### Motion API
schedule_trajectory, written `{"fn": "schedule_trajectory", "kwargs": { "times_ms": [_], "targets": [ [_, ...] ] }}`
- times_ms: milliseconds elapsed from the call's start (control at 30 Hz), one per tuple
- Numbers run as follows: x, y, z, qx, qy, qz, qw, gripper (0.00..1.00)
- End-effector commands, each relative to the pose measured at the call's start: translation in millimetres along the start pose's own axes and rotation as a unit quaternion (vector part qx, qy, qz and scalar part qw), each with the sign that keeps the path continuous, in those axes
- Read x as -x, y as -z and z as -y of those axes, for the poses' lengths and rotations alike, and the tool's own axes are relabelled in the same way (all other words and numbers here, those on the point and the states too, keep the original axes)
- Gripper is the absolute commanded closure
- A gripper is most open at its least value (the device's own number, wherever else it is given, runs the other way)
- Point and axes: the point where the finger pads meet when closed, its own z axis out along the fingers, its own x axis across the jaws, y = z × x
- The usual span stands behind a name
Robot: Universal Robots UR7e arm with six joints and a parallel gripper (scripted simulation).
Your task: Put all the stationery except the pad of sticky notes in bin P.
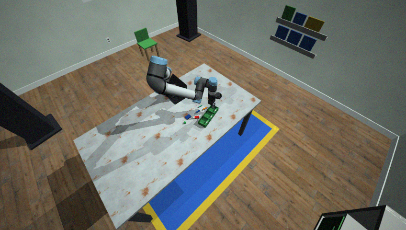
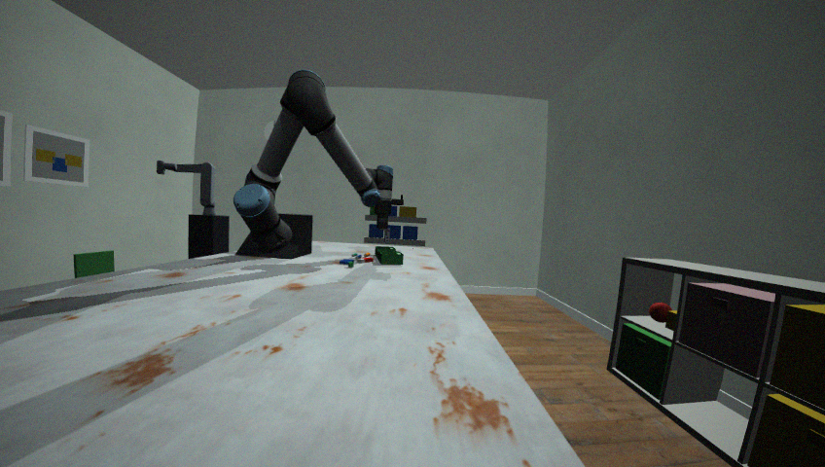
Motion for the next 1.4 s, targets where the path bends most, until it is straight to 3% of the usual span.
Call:
{"fn": "schedule_trajectory", "kwargs": {
  "times_ms": [0, 467, 1367],
  "targets": [
    [0, -6.9, 0, 0.000, 0.000, 0.000, 1.000, 0.69],
    [0, -44.3, 0, 0.000, 0.000, 0.000, 1.000, 0.69],
    [0, -46.0, 0, 0.000, 0.000, 0.000, 1.000, 0.69]
  ]
}}
